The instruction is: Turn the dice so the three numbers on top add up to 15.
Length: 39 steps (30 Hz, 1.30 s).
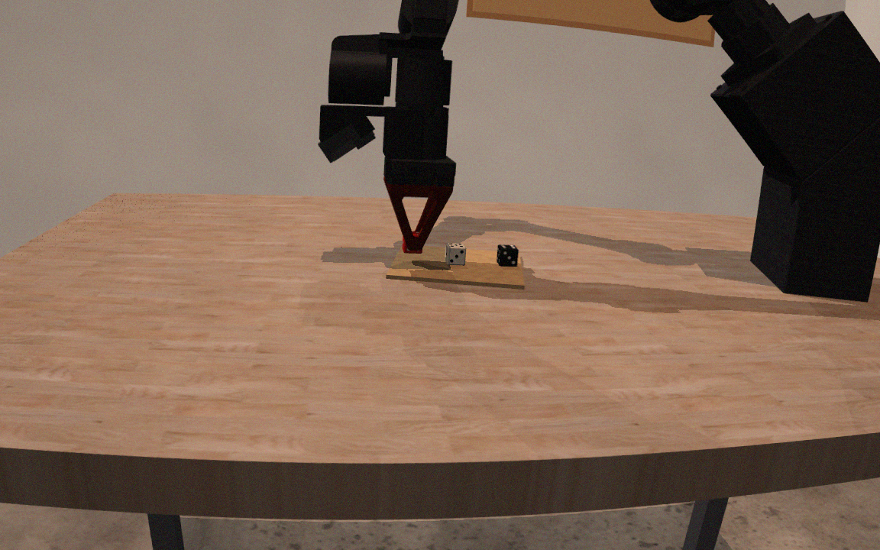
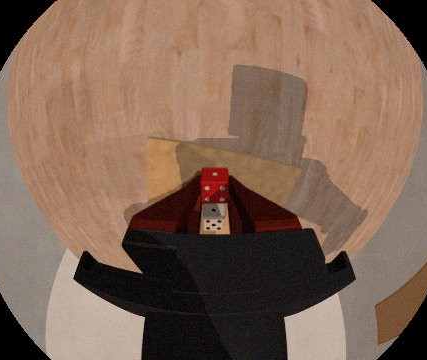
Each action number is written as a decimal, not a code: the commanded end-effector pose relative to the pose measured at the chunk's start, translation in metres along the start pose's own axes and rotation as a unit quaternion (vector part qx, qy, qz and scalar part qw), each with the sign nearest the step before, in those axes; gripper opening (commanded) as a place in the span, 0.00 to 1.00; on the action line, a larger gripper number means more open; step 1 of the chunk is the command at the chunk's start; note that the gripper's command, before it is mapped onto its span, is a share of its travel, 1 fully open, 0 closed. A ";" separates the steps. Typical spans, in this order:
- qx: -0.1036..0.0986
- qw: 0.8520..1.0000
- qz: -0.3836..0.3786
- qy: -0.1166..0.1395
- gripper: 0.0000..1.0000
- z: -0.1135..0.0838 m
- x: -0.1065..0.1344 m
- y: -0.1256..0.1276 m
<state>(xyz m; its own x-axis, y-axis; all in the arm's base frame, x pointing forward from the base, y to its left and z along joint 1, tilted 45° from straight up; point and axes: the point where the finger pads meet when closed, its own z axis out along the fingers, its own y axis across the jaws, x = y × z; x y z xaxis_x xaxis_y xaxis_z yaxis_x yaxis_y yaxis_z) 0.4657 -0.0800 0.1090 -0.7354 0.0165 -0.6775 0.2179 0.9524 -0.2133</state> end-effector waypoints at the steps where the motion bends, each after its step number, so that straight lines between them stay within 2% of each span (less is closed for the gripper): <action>1: -0.001 1.000 -0.005 -0.011 0.15 0.008 -0.011 0.002; 39: -0.001 1.000 -0.004 -0.007 0.15 0.011 -0.008 0.002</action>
<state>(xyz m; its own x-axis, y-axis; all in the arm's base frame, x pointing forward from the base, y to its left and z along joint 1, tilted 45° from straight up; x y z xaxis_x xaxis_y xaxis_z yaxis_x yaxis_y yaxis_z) 0.4706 -0.0809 0.1026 -0.7375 0.0133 -0.6752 0.2143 0.9527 -0.2153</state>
